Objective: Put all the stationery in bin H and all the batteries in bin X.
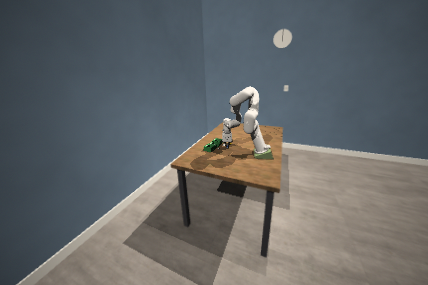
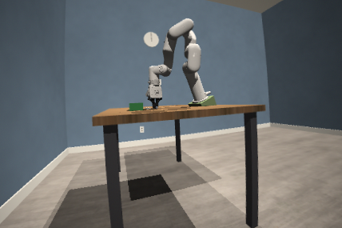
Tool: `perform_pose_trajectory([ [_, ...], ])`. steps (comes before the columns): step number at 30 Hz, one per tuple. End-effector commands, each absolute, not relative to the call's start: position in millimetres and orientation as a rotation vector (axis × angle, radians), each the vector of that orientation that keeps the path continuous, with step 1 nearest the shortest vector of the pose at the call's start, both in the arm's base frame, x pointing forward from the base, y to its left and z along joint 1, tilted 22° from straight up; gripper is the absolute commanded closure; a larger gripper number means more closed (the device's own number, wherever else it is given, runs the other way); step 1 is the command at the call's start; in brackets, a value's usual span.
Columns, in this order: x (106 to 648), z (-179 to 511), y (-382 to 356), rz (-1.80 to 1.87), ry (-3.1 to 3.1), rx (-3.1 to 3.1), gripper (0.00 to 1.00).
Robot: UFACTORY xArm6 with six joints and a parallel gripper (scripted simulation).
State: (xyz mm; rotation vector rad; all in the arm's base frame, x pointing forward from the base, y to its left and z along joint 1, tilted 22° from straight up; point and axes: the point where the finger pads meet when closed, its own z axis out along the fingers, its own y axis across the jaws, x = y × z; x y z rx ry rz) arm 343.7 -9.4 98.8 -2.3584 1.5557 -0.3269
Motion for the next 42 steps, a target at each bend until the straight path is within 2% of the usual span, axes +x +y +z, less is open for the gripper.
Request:
perform_pose_trajectory([
  [1,344.5,99.7,-9.5,-0.33,1.555,-2.357,1.0],
  [29,344.5,99.7,-9.5,-0.33,1.555,-2.357,1.0],
  [42,329.5,140.1,-14.8,-0.33,1.555,-2.357,1.0],
])
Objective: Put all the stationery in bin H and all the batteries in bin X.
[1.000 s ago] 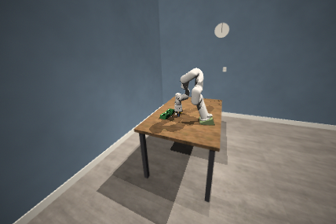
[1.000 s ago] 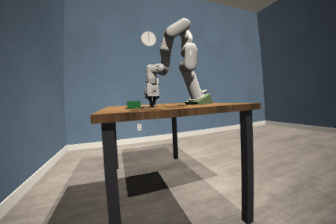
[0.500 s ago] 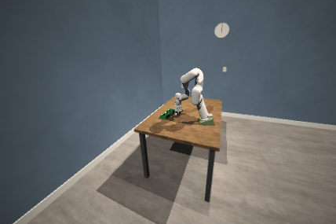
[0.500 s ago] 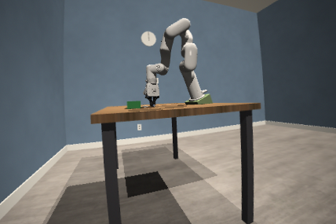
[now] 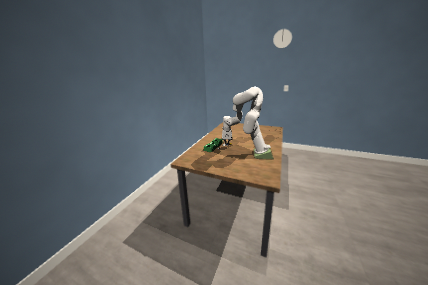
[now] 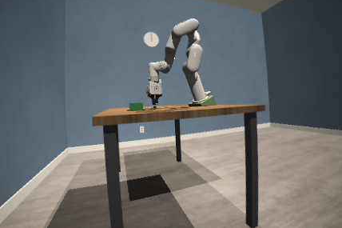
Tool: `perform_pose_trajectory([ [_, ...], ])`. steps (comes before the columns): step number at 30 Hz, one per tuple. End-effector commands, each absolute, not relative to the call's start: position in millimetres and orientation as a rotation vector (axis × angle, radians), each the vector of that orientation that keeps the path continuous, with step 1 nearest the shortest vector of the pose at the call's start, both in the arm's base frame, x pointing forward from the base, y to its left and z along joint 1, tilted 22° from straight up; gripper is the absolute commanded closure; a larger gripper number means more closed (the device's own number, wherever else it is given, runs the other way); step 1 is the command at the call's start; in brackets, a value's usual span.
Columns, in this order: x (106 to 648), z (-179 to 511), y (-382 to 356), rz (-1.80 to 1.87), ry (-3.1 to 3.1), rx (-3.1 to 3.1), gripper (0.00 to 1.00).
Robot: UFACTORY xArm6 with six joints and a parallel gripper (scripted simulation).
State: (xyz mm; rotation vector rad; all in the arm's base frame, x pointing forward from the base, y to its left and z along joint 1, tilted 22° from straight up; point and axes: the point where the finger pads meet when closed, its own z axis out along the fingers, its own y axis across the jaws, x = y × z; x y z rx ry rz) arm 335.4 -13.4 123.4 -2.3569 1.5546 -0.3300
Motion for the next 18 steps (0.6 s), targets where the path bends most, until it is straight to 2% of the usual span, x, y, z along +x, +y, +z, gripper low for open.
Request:
perform_pose_trajectory([
  [1,329.5,140.1,-14.8,-0.33,1.555,-2.357,1.0],
  [18,323.7,155.7,-16.8,-0.331,1.555,-2.357,1.0],
])
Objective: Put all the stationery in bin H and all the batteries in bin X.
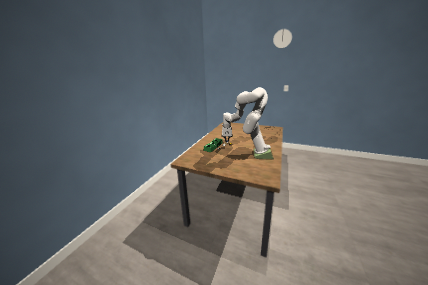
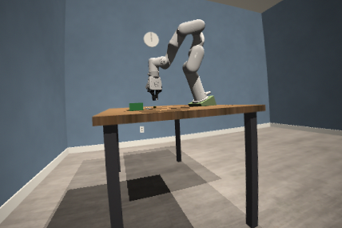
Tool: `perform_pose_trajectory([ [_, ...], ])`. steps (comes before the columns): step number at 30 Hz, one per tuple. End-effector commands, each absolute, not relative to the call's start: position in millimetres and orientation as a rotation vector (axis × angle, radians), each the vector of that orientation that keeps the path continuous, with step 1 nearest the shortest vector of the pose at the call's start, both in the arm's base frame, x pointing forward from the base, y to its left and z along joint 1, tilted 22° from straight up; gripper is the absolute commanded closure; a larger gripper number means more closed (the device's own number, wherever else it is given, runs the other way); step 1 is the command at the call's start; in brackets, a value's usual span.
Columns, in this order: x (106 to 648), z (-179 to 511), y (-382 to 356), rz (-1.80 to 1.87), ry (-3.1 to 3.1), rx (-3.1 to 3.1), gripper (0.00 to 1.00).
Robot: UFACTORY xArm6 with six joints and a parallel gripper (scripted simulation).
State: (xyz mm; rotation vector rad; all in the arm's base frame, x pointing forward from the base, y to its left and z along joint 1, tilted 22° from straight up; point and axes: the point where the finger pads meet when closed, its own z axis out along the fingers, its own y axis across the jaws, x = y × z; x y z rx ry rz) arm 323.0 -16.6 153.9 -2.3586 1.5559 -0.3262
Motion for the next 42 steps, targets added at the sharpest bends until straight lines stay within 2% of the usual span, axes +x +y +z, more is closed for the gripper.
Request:
perform_pose_trajectory([
  [1,323.7,155.7,-16.8,-0.331,1.555,-2.357,1.0],
  [18,329.1,165.8,-9.4,-0.331,1.555,-2.357,1.0],
  [33,387.5,195.7,52.6,-0.33,1.554,-2.356,1.0],
  [37,389.3,196.6,54.5,-0.33,1.554,-2.356,1.0],
  [42,408.8,206.6,75.1,-0.285,1.76,-2.183,1.0],
])
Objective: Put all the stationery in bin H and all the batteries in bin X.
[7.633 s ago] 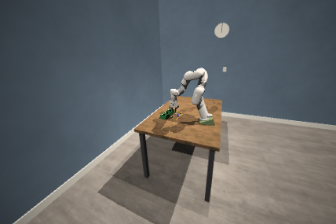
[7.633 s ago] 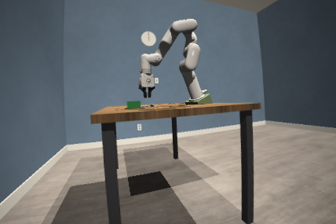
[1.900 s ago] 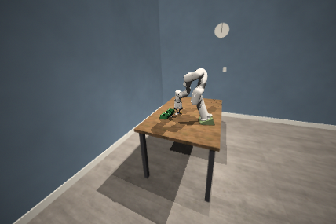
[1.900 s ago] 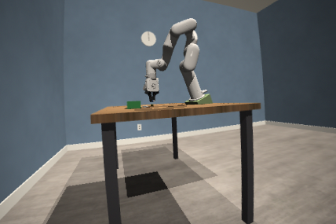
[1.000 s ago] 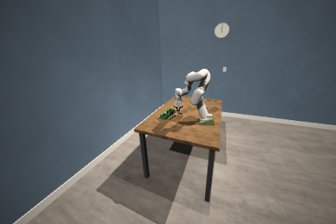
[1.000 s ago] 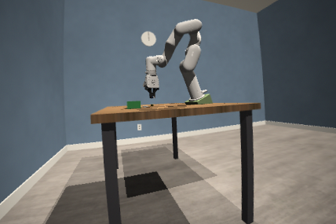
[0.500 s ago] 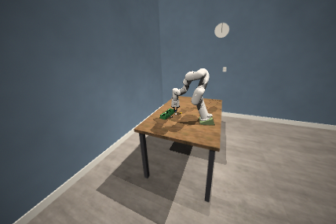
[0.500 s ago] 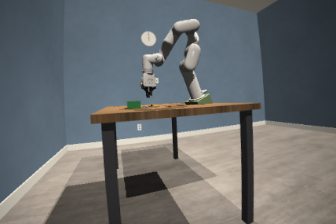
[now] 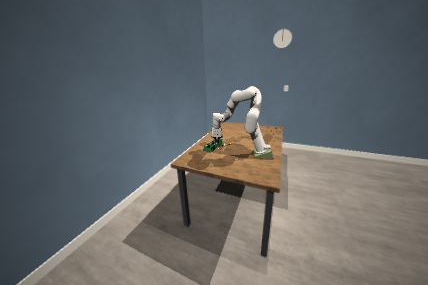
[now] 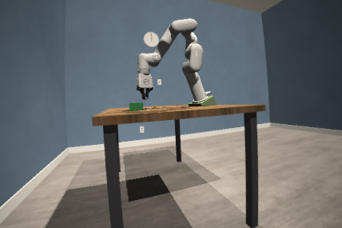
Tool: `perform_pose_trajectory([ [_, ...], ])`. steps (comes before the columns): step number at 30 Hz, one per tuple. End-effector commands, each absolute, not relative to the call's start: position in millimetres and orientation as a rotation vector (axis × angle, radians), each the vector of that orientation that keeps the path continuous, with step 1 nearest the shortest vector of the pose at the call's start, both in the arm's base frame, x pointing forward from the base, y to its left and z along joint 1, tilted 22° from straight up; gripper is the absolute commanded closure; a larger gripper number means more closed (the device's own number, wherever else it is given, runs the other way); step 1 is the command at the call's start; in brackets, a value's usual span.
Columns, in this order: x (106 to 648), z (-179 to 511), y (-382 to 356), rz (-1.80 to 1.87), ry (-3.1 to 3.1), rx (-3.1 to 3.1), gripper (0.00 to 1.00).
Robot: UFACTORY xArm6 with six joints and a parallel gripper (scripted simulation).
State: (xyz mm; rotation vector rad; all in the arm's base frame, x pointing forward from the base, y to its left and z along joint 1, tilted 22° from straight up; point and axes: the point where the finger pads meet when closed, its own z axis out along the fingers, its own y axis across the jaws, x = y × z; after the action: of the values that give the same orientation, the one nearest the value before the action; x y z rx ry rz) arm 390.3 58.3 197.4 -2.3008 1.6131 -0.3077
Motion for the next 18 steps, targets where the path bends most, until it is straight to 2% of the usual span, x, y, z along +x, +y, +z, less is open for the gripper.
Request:
perform_pose_trajectory([
  [1,412.7,208.6,79.3,-0.279,1.784,-2.159,1.0],
  [8,439.8,222.6,108.1,-0.235,1.956,-1.985,1.0],
  [18,445.7,225.4,112.8,-0.23,1.99,-1.956,1.0],
])
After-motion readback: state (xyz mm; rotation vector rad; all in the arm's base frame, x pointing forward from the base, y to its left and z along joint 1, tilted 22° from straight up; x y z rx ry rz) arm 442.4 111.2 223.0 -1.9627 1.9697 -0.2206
